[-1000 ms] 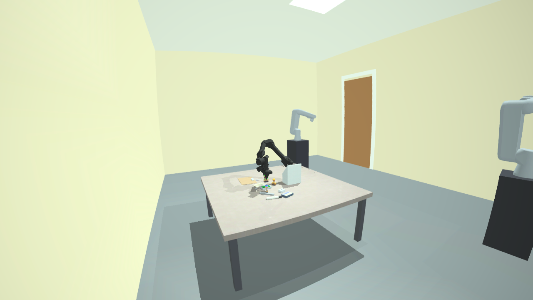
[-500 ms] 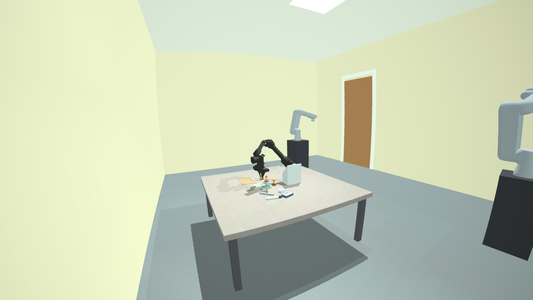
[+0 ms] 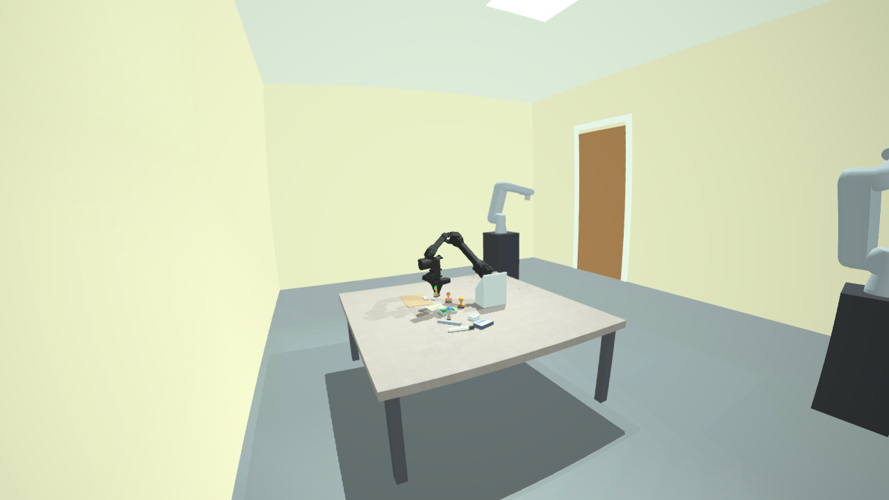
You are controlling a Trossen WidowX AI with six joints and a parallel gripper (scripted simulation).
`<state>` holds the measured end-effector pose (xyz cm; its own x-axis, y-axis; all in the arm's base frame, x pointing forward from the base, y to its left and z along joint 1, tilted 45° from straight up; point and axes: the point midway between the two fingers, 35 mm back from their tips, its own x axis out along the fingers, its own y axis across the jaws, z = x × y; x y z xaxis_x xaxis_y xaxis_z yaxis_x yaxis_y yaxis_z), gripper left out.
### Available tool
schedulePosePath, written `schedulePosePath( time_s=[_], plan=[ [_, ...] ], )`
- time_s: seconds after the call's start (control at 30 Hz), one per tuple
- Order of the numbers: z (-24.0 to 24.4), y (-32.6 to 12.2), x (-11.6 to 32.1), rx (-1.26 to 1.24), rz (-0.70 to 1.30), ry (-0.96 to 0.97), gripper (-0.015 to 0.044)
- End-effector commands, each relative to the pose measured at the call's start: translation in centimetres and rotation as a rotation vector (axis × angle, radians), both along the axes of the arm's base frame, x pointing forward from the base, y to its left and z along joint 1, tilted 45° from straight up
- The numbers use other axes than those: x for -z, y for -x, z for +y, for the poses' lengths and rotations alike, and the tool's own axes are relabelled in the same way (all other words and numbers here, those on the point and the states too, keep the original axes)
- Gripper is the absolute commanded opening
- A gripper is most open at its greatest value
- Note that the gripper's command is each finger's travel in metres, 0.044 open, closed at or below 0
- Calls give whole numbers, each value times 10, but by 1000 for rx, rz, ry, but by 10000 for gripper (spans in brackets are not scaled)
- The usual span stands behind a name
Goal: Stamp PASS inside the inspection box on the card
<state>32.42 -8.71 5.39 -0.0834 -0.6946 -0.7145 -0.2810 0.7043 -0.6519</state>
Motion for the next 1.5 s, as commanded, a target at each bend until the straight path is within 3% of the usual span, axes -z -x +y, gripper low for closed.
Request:
schedulePosePath(
  time_s=[0.0, 1.47],
  plan=[
    [-3, 0, -1, -8, 0, 2, 0],
    [-23, 0, 20, -13, -4, -2, 0]
  ],
)
